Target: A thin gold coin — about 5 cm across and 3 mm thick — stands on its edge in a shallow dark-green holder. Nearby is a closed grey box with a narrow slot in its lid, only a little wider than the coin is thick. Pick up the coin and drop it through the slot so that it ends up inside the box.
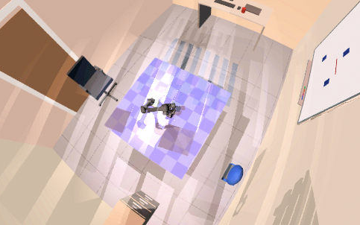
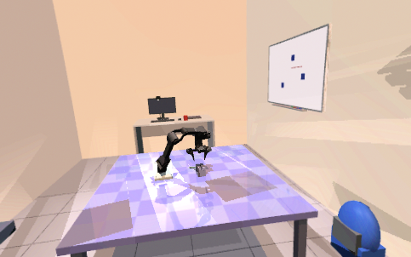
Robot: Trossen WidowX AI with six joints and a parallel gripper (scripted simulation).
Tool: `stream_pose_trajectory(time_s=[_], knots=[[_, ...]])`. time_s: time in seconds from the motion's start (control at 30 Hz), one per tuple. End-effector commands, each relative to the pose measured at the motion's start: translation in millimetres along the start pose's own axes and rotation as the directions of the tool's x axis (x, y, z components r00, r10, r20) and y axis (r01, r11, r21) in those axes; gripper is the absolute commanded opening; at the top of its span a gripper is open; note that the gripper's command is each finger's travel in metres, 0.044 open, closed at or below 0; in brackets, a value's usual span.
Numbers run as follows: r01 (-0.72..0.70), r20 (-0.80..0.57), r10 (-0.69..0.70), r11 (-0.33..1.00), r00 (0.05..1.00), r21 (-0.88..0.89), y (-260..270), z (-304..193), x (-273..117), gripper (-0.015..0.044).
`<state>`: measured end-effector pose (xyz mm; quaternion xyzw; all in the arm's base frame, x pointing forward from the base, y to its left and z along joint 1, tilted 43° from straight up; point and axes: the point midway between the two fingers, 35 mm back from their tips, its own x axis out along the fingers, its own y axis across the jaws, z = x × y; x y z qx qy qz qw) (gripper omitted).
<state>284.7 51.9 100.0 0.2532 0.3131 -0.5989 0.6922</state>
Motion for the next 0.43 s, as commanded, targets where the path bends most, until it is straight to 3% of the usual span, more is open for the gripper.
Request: stream_pose_trajectory(time_s=[0.0,0.4], knots=[[-0.014,-0.004,0.014,1.0,1.0,0.004,0.0,-0.4,-27.9,0.044],[-0.014,-0.003,0.014,1.0,1.0,0.004,-0.5,-0.2,-30.1,0.044]])
